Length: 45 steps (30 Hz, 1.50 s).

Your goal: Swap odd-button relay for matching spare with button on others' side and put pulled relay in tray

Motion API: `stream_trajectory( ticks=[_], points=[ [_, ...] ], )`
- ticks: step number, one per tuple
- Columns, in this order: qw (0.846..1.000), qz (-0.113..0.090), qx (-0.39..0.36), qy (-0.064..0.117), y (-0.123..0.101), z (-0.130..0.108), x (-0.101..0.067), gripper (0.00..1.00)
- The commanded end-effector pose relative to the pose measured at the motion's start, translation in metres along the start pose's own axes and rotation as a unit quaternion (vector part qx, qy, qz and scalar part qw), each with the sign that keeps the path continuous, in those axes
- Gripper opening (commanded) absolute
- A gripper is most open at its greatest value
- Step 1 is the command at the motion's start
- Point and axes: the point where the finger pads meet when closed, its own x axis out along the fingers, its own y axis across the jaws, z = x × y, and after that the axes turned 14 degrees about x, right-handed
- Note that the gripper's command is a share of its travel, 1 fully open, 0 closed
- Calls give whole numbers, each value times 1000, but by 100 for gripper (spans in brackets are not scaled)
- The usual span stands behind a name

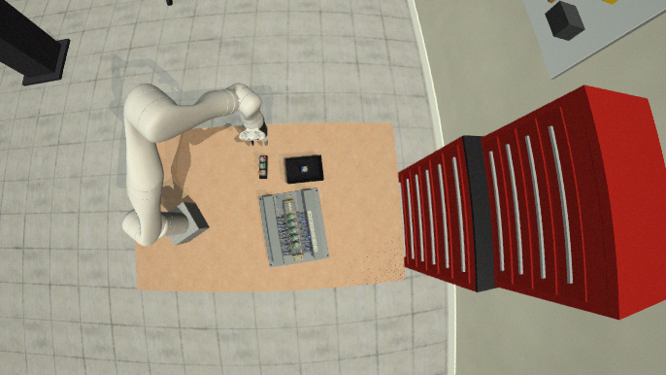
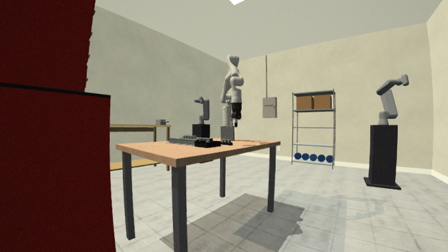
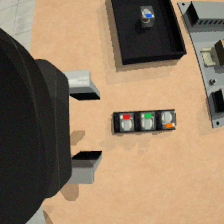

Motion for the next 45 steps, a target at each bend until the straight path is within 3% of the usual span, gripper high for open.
stream_trajectory(
  ticks=[1, 4, 19, 22, 36, 45],
  points=[
    [1000, 0, 0, -1, 0, 1, -1, 100],
    [1000, 0, 0, -1, 0, 1, -1, 100],
    [1000, 0, 0, -1, -16, -55, 16, 100],
    [1000, 0, 3, 1, -13, -52, 16, 100],
    [1000, 0, 0, -1, -25, -87, 25, 100],
    [1000, 0, 2, 0, -23, -81, 24, 100]
  ],
)
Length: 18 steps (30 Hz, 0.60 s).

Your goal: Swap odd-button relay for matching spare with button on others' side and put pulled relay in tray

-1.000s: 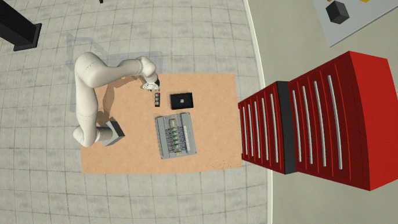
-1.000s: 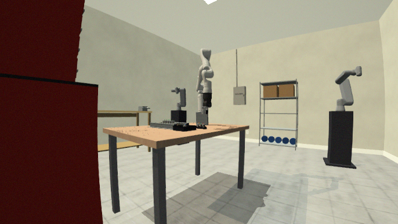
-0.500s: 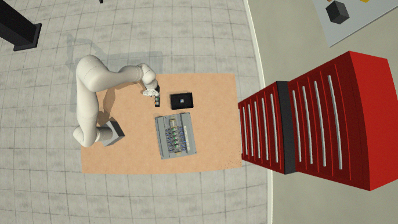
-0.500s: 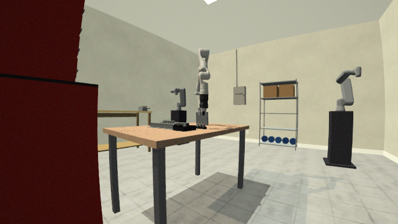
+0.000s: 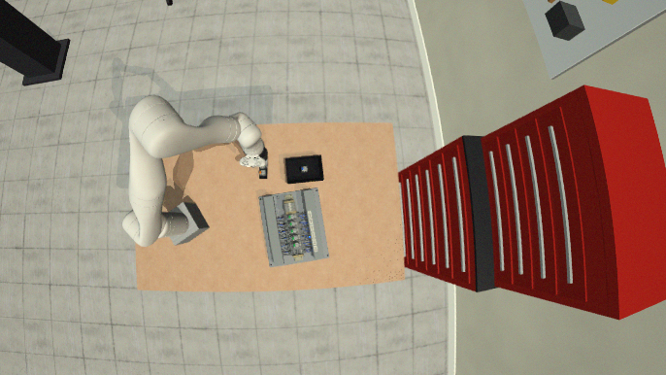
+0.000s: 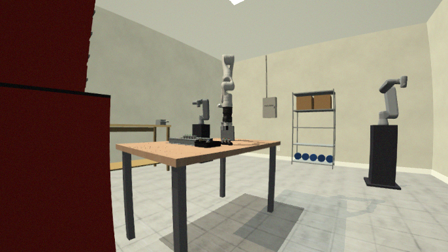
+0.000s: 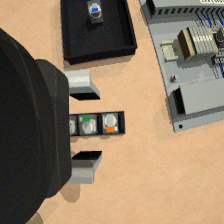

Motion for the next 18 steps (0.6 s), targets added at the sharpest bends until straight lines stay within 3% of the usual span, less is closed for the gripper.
stream_trajectory(
  ticks=[1, 18],
  points=[
    [1000, -1, -3, -2, 0, 3, -2, 100],
    [1000, -1, -2, -2, 0, 7, -3, 100]
  ],
)
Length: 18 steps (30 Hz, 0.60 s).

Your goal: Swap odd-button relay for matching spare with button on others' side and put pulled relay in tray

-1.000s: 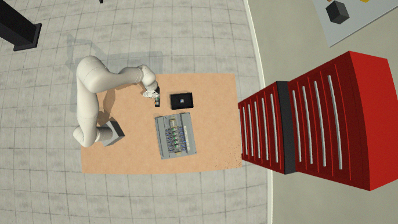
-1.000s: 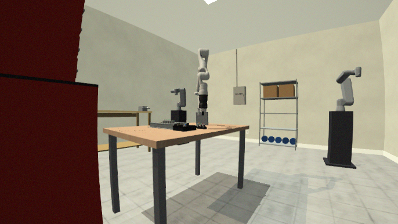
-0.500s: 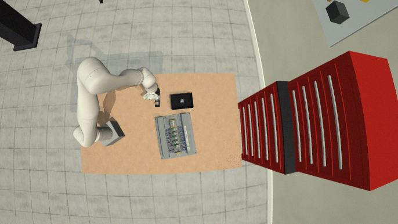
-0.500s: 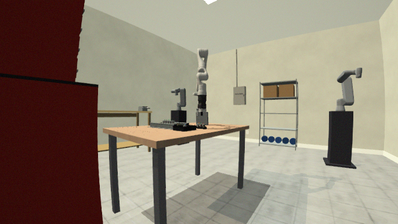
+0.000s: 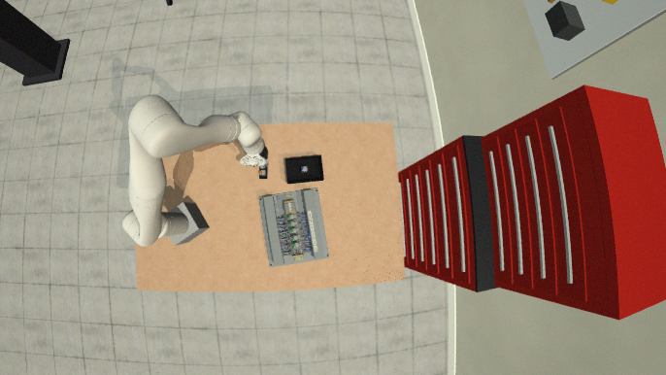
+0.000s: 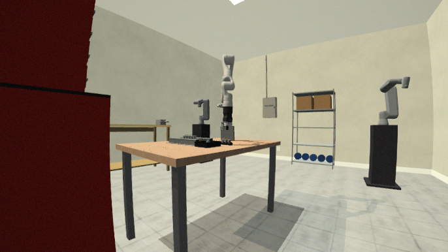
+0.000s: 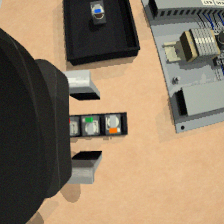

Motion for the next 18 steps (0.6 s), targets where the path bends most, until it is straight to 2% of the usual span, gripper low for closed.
stream_trajectory(
  ticks=[1, 18],
  points=[
    [1000, 0, -1, -1, 1, 4, -2, 100],
    [1000, 0, -3, -1, 3, 9, -4, 100]
  ],
)
